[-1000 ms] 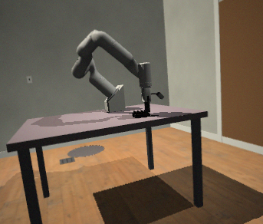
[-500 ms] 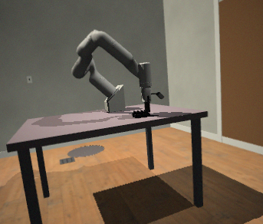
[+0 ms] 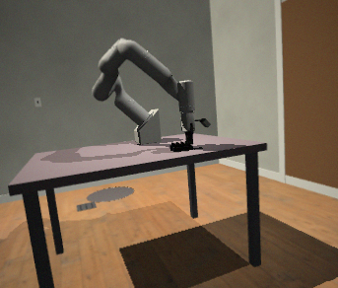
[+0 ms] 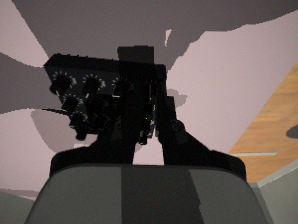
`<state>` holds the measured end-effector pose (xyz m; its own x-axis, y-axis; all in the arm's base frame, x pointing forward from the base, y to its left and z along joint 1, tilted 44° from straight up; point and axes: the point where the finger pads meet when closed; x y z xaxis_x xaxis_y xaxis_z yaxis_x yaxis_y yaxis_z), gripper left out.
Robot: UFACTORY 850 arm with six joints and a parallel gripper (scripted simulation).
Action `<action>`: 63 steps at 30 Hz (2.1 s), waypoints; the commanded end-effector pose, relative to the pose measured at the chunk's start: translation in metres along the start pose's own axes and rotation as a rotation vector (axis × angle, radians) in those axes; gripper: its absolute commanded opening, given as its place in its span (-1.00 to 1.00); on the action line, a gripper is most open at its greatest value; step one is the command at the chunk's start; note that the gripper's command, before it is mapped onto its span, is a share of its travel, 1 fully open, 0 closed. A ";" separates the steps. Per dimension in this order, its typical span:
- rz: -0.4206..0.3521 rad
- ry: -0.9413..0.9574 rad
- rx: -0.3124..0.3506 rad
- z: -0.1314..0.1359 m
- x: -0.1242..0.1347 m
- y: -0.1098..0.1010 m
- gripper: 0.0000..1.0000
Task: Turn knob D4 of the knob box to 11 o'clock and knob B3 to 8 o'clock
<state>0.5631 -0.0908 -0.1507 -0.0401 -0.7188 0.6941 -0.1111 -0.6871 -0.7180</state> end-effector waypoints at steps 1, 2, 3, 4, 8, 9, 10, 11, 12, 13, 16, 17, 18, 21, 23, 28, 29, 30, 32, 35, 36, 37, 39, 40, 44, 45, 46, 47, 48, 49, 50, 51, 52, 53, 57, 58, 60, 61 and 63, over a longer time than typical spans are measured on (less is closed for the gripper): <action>0.001 -0.033 0.000 0.001 0.000 -0.001 -0.84; 0.001 -0.048 0.000 0.001 0.000 -0.001 -0.84; 0.001 -0.064 0.000 0.001 0.000 -0.001 -0.84; 0.001 -0.080 0.000 0.001 0.000 -0.001 -0.84; 0.001 -0.153 0.000 0.001 0.000 -0.001 -0.84; 0.001 -0.173 0.000 0.001 0.000 -0.001 -0.84; 0.001 -0.193 0.000 0.001 0.000 -0.001 -0.84; 0.001 -0.214 0.000 0.001 0.000 -0.001 -0.84; 0.001 -0.235 0.000 0.001 0.000 -0.001 -0.84; 0.001 -0.257 0.000 0.001 0.000 -0.001 -0.84; 0.001 -0.326 0.000 0.001 0.000 -0.001 -0.84; 0.001 -0.326 0.000 0.001 0.000 -0.001 -0.84; 0.001 -0.326 0.000 0.001 0.000 -0.001 -0.84; 0.001 -0.399 0.000 0.001 0.000 -0.001 -0.84; 0.001 -0.450 0.000 0.001 0.000 -0.001 -0.84; 0.001 -0.581 0.000 0.001 0.000 -0.001 -0.84; 0.001 -0.608 0.000 0.001 0.000 -0.001 -0.84; 0.001 -0.634 0.000 0.001 0.000 -0.001 -0.84; 0.001 -0.688 0.000 0.001 0.000 -0.001 -0.84; 0.001 -0.715 0.000 0.001 0.000 -0.001 -0.84; 0.001 -0.742 0.000 0.001 0.000 -0.001 -0.84; 0.001 -0.769 0.000 0.001 0.000 -0.001 -0.84; 0.001 -0.823 0.000 0.001 0.000 -0.001 -0.84; 0.001 -0.850 0.000 0.001 0.000 -0.001 -0.84; 0.001 -0.954 0.001 0.001 0.000 -0.001 -0.84; 0.001 -0.979 0.001 0.001 0.000 -0.001 -0.84; 0.001 -1.005 0.001 0.001 0.000 -0.001 -0.84; 0.001 -1.029 0.001 0.001 0.000 -0.001 -0.84; 0.001 -1.054 0.001 0.001 0.000 -0.001 -0.84; 0.000 -1.078 0.001 0.001 0.000 -0.001 -0.84; 0.000 -1.101 0.001 0.001 0.000 -0.001 -0.84; 0.000 -1.101 0.001 0.001 0.000 -0.001 -0.84; 0.000 -1.101 0.001 0.001 0.000 -0.001 -0.84; 0.000 -1.124 0.001 0.001 0.000 -0.001 -0.84; 0.000 -1.211 0.001 0.001 0.000 -0.001 -0.84; 0.000 -1.231 0.001 0.001 0.000 -0.001 -0.84; 0.000 -1.270 0.001 0.001 0.000 -0.001 -0.84; 0.000 -1.288 0.001 0.001 0.000 -0.001 -0.84; 0.000 -1.323 0.001 0.001 0.000 -0.001 -0.84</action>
<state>0.5631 -0.0907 -0.1507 0.9310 -0.3227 0.1704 -0.1070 -0.6877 -0.7181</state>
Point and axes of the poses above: the point where the finger pads meet when closed, its own y axis out along the fingers, its own z axis across the jaws, x = y × z, and after that the axes turned 7 degrees about -y, right-handed
